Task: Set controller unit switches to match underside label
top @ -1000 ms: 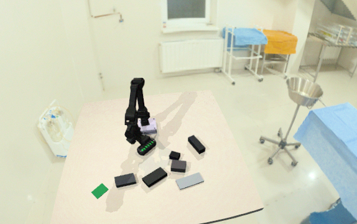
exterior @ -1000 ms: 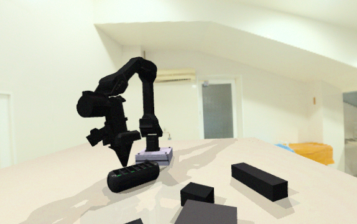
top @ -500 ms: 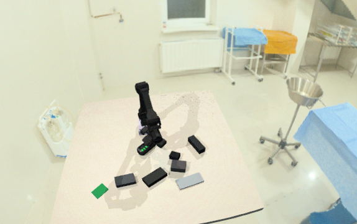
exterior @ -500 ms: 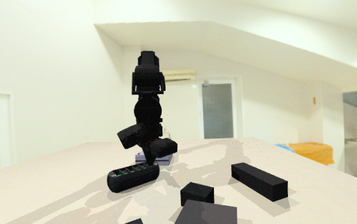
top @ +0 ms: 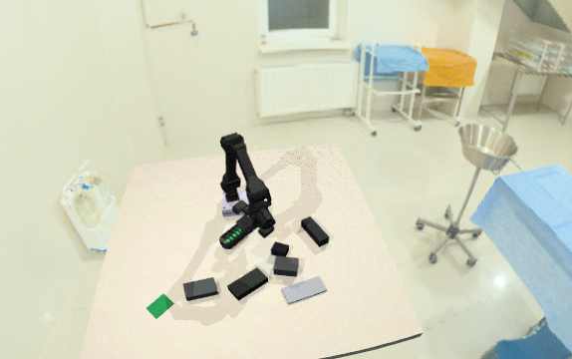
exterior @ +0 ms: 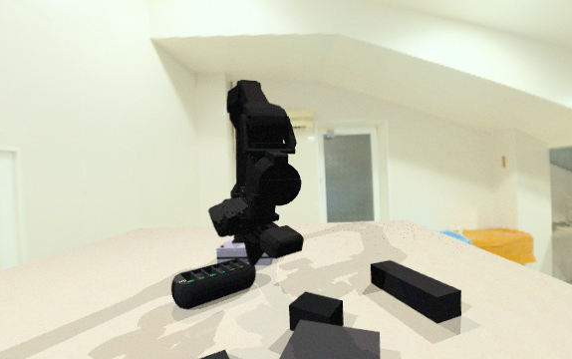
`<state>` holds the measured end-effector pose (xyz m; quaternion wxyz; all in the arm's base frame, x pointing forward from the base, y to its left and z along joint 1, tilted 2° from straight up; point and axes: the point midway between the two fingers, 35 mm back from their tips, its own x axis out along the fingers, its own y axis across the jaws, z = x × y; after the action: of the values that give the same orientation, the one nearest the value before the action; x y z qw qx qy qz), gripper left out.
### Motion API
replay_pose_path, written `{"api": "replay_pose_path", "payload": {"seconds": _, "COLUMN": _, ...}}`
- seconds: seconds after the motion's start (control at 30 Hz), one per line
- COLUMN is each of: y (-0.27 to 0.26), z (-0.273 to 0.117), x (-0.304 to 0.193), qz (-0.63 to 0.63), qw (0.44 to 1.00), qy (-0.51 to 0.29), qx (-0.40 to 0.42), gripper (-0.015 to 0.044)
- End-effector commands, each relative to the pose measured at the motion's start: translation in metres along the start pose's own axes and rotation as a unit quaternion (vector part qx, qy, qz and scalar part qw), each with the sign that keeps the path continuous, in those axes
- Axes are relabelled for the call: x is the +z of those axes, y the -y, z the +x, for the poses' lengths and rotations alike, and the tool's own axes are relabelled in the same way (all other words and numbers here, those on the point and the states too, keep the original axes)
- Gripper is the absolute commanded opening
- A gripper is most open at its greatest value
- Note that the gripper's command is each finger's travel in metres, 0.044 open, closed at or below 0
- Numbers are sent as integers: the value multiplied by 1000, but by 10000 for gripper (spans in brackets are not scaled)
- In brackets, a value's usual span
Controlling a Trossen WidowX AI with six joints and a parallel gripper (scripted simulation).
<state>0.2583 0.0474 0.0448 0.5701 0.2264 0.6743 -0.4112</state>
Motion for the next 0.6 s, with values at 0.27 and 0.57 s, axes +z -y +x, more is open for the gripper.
{"api": "replay_pose_path", "payload": {"seconds": 0.27, "y": 34, "z": -8, "x": 3, "qz": 2, "qw": 998, "qy": -5, "qx": 63, "gripper": 0}}
{"api": "replay_pose_path", "payload": {"seconds": 0.57, "y": 73, "z": -6, "x": 1, "qz": 3, "qw": 990, "qy": 5, "qx": 143, "gripper": 0}}
